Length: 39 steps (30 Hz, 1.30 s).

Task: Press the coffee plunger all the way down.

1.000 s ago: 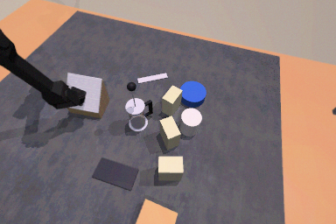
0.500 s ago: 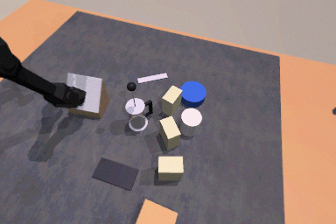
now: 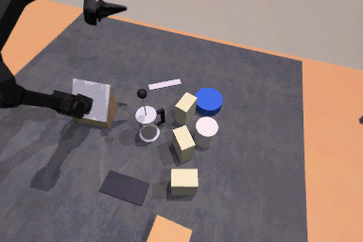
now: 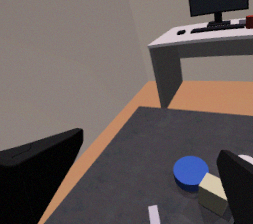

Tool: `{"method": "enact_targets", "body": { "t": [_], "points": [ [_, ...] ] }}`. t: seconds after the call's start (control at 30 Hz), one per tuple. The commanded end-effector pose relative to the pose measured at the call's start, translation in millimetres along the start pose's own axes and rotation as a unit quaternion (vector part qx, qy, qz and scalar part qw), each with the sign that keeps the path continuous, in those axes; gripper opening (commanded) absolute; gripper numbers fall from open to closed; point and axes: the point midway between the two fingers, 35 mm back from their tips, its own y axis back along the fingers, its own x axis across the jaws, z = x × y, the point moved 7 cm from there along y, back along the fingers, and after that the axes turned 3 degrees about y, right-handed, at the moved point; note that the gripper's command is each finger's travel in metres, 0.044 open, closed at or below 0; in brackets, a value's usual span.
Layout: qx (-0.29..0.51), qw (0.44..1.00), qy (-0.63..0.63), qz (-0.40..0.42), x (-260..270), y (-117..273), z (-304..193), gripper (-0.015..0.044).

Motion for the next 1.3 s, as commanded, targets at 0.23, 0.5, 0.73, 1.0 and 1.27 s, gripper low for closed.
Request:
{"method": "enact_targets", "body": {
  "t": [0.23, 0.5, 0.73, 1.0, 1.27],
  "points": [
    [0.091, 0.975, 0.075, -0.191, -125, -25, -54, 0.044],
    [0.107, 0.963, 0.1, -0.225, -154, -26, -69, 0.044],
    [0.103, 0.964, 0.091, -0.226, -166, -40, -115, 0.044],
    [0.104, 0.964, 0.09, -0.226, -168, -43, -116, 0.044],
    [0.107, 0.965, 0.089, -0.223, -172, -54, -120, 0.044]
  ]
}}
